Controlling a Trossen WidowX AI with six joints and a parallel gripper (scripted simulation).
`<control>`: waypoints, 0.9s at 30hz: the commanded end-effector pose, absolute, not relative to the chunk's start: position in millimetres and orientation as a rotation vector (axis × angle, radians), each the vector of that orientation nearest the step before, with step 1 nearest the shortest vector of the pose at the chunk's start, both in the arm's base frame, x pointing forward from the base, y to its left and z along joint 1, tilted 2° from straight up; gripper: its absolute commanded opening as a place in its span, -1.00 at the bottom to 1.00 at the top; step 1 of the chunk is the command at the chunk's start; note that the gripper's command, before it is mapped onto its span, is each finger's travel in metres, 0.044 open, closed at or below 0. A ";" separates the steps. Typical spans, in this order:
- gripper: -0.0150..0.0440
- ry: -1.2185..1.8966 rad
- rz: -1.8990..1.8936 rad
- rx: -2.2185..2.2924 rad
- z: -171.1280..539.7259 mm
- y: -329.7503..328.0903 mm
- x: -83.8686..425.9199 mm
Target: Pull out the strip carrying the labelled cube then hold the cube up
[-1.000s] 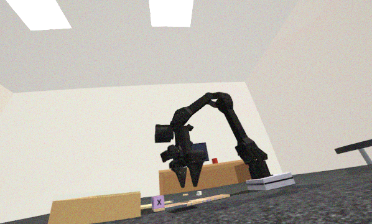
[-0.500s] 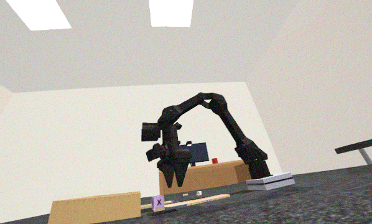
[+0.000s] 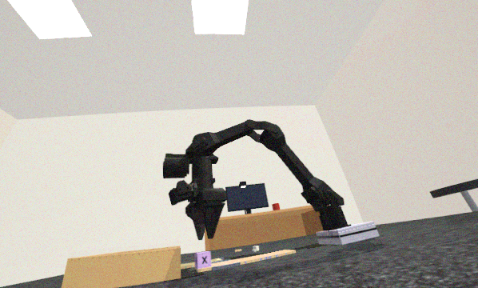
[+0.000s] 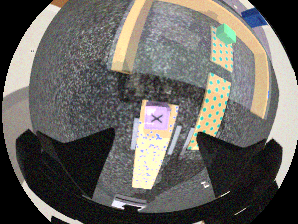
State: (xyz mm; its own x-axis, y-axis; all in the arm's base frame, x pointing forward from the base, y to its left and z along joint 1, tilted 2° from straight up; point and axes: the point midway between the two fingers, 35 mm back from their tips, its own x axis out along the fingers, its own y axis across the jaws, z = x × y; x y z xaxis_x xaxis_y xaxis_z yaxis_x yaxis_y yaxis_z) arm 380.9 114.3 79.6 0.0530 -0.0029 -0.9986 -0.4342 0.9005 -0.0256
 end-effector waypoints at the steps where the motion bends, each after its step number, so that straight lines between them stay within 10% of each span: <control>1: 0.91 1.488 0.334 -0.356 83.2 117.2 387.4; 7: 0.38 1.488 0.334 -0.356 74.8 117.4 388.4; 27: 0.36 1.488 0.334 -0.356 42.1 117.3 390.4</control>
